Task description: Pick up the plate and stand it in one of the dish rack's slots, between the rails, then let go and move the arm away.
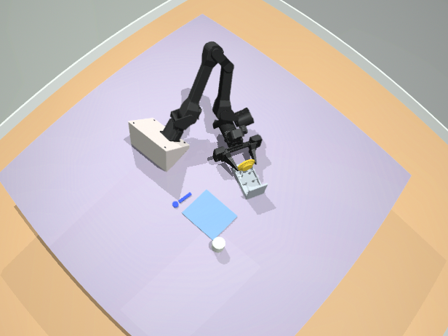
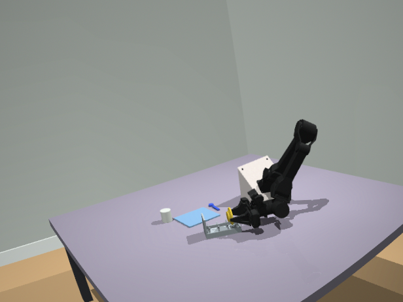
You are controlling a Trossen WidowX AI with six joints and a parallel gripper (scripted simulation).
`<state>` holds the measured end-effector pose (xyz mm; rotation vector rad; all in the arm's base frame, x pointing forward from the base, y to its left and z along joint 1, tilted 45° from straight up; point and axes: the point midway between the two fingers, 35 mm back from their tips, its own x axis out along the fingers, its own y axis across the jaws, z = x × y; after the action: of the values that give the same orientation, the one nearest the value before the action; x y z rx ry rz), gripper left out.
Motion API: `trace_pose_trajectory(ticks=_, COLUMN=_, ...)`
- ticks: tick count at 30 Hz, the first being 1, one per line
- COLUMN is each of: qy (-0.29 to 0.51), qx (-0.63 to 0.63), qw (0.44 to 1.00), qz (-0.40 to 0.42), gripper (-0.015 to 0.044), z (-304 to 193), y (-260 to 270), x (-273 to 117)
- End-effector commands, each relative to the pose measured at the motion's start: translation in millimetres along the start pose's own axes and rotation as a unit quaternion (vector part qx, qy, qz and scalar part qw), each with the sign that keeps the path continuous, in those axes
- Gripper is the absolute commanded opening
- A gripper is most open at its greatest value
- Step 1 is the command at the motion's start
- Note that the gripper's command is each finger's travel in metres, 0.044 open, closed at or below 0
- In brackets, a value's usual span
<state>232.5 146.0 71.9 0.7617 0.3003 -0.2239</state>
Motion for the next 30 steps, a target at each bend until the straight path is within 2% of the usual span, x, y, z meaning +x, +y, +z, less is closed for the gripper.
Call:
trace_pose_trajectory(ticks=1, qy=-0.002, qx=0.001, qw=1.0, qz=0.0, gripper=0.0, z=-10.1, y=-1.0, x=0.6)
trace_pose_trajectory(ticks=14, qy=0.003, qx=-0.004, qw=1.0, qz=-0.001, gripper=0.0, z=-7.3, y=-1.8, x=0.1)
trace_pose_trajectory(ticks=29, qy=0.003, qx=-0.003, qw=1.0, qz=-0.001, gripper=0.0394, z=-7.6, y=-1.6, x=0.2)
trace_pose_trajectory(ticks=30, qy=0.003, qx=-0.003, qw=1.0, qz=-0.001, gripper=0.04, z=-7.6, y=-1.6, x=0.2)
